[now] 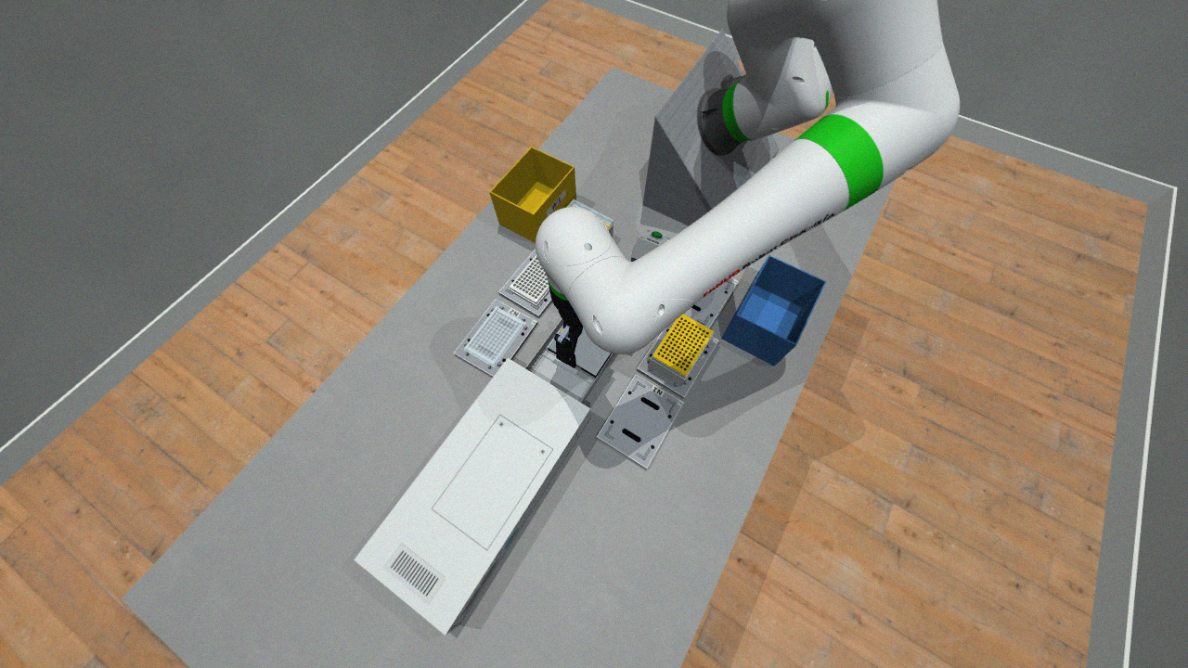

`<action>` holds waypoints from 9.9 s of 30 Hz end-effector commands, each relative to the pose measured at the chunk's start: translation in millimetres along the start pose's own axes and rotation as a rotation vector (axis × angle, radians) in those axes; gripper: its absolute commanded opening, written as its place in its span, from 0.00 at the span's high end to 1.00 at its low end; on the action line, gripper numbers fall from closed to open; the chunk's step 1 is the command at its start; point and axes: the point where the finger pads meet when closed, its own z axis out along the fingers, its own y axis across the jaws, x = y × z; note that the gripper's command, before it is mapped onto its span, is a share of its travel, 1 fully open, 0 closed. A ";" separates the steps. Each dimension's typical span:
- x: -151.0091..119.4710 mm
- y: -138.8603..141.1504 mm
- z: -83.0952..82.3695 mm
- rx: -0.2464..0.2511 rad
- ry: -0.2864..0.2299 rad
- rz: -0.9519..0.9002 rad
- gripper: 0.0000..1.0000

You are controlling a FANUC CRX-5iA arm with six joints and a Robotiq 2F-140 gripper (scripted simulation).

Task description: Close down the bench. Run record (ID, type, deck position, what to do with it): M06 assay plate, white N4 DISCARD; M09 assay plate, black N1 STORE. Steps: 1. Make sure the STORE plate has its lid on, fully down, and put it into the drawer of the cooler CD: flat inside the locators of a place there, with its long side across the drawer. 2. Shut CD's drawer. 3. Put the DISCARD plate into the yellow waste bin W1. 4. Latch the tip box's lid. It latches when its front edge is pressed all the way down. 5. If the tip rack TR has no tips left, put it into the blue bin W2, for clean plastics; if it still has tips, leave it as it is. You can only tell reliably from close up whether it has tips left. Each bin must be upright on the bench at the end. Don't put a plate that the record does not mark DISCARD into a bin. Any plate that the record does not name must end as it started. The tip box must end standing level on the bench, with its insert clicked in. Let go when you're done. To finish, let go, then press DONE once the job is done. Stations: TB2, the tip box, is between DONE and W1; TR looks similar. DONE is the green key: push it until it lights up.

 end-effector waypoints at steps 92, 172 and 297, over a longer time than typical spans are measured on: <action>-0.3 0.5 -63.9 -0.002 -0.001 0.000 0.35; 0.1 -73.2 -106.7 -0.002 -0.001 0.000 0.90; 0.1 -144.3 4.5 -0.001 -0.001 0.000 0.90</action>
